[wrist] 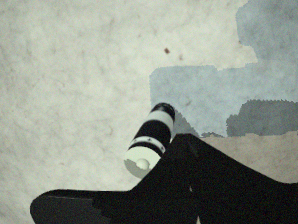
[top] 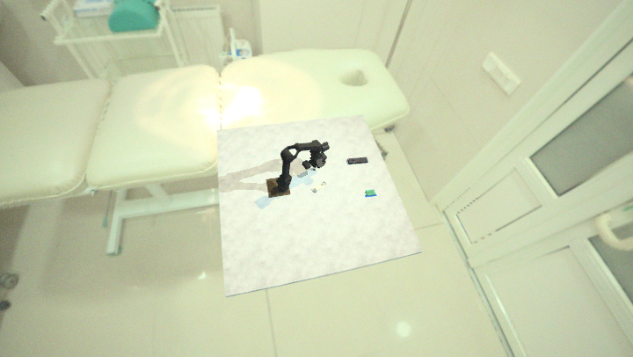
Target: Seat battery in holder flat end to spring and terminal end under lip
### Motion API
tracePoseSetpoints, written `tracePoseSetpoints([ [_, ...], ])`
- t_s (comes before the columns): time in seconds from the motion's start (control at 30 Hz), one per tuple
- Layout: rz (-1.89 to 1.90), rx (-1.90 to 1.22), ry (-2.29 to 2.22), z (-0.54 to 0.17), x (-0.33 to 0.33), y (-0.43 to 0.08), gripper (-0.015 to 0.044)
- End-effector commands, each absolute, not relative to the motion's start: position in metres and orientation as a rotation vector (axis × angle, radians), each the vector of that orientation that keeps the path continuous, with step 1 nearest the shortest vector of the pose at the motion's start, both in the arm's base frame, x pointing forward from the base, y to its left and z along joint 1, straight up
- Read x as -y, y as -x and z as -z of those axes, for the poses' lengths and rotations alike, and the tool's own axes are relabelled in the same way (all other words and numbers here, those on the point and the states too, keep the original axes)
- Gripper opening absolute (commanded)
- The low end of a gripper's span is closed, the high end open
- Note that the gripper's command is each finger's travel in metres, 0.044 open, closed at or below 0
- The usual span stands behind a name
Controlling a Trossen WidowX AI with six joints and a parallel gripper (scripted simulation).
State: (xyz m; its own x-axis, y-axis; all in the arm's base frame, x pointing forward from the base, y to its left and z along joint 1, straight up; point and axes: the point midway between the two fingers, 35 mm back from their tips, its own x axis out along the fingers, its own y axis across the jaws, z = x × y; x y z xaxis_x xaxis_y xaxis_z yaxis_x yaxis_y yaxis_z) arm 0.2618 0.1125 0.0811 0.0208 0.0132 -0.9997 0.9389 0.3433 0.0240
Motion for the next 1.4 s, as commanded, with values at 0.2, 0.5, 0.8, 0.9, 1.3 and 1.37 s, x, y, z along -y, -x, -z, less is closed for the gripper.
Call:
tracePoseSetpoints([
  [0.2, 0.928, -1.344, -0.961, -0.081, -0.118, -0.279, 0.0000],
  [0.5, 0.927, -1.343, -0.961, -0.080, -0.123, -0.293, 0.0000],
  [0.8, 0.926, -1.343, -0.966, -0.097, -0.124, -0.294, 0.0000],
  [0.9, 0.926, -1.343, -0.965, -0.117, -0.125, -0.295, 0.0000],
  [1.3, 0.927, -1.343, -0.961, -0.160, -0.123, -0.293, 0.0000],
  [1.37, 0.927, -1.343, -0.961, -0.160, -0.123, -0.293, 0.0000],
])
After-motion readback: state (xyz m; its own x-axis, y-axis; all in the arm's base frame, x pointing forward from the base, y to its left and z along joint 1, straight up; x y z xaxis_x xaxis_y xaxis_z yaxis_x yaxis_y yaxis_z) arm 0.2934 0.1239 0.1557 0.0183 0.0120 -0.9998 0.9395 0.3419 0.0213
